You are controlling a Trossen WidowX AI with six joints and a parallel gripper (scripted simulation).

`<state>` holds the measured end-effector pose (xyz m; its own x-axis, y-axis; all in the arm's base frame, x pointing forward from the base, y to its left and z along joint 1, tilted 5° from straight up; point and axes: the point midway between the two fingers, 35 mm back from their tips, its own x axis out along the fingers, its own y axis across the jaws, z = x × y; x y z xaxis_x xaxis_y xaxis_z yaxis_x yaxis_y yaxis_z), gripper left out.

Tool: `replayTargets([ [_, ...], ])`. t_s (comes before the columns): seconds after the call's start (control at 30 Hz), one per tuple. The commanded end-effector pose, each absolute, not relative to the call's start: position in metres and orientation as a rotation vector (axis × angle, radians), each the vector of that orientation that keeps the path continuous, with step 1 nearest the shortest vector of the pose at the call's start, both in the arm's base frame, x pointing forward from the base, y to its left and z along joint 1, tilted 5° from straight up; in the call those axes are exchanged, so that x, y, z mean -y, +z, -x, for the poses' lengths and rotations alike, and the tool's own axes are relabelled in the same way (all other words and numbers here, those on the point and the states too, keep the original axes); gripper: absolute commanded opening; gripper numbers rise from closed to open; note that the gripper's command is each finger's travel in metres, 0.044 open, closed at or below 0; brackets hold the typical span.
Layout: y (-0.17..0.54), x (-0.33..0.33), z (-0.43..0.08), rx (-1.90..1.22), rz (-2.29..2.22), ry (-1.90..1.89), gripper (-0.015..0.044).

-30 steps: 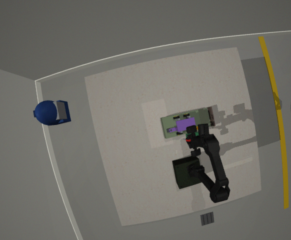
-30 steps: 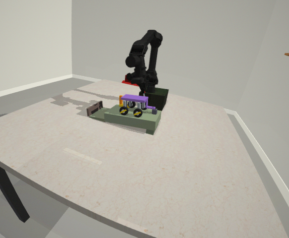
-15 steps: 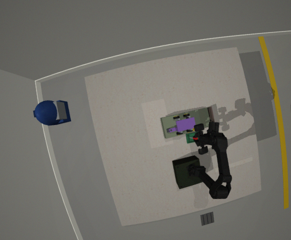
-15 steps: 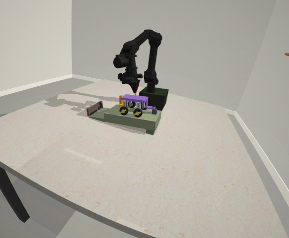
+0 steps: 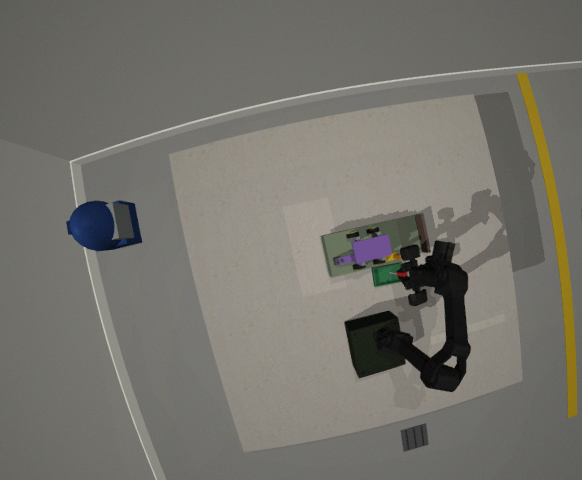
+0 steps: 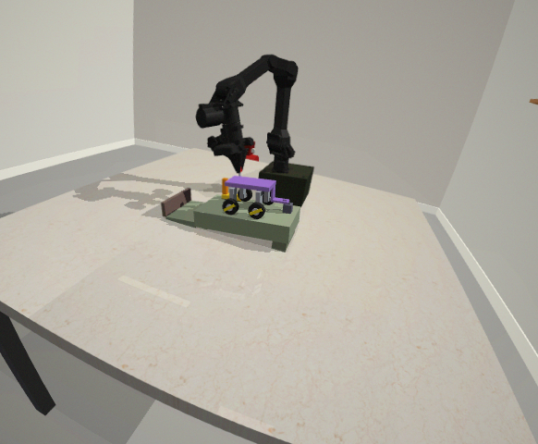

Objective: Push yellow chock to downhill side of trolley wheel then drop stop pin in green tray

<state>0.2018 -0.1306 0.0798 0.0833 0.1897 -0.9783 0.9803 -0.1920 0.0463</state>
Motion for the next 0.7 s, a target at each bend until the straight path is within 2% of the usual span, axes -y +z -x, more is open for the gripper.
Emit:
replayTargets([
  [0.0, 0.0796, 0.1319, -0.2011, -1.189, -1.546, -1.227, 0.0],
  [0.67, 0.0795, 0.1275, -0.2008, -0.729, -1.898, -1.706, 0.0],
])
